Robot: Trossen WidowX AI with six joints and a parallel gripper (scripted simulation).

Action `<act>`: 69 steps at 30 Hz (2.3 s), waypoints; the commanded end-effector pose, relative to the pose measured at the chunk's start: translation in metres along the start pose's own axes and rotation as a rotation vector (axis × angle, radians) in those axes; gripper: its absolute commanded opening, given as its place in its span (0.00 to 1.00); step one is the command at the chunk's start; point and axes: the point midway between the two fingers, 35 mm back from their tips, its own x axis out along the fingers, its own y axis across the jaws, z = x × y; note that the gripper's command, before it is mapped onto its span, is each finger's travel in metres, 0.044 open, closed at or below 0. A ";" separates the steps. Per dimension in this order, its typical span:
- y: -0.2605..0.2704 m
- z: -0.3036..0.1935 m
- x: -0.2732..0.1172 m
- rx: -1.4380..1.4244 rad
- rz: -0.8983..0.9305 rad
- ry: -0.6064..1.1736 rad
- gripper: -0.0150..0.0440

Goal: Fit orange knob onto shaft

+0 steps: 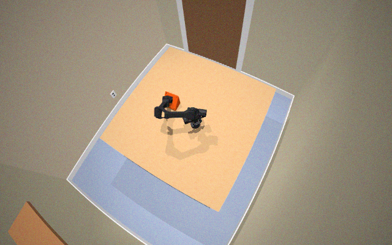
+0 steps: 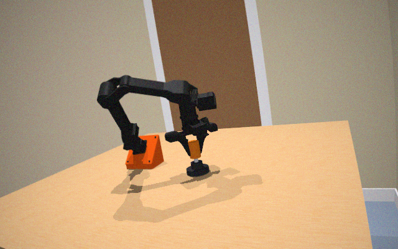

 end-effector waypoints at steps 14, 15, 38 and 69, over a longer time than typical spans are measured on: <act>0.000 0.003 -0.005 0.013 -0.001 -0.006 0.25; 0.000 0.003 -0.005 0.025 -0.001 -0.006 0.25; 0.000 0.002 0.000 0.065 -0.001 -0.006 0.25; 0.000 0.002 0.001 0.049 -0.001 -0.006 0.25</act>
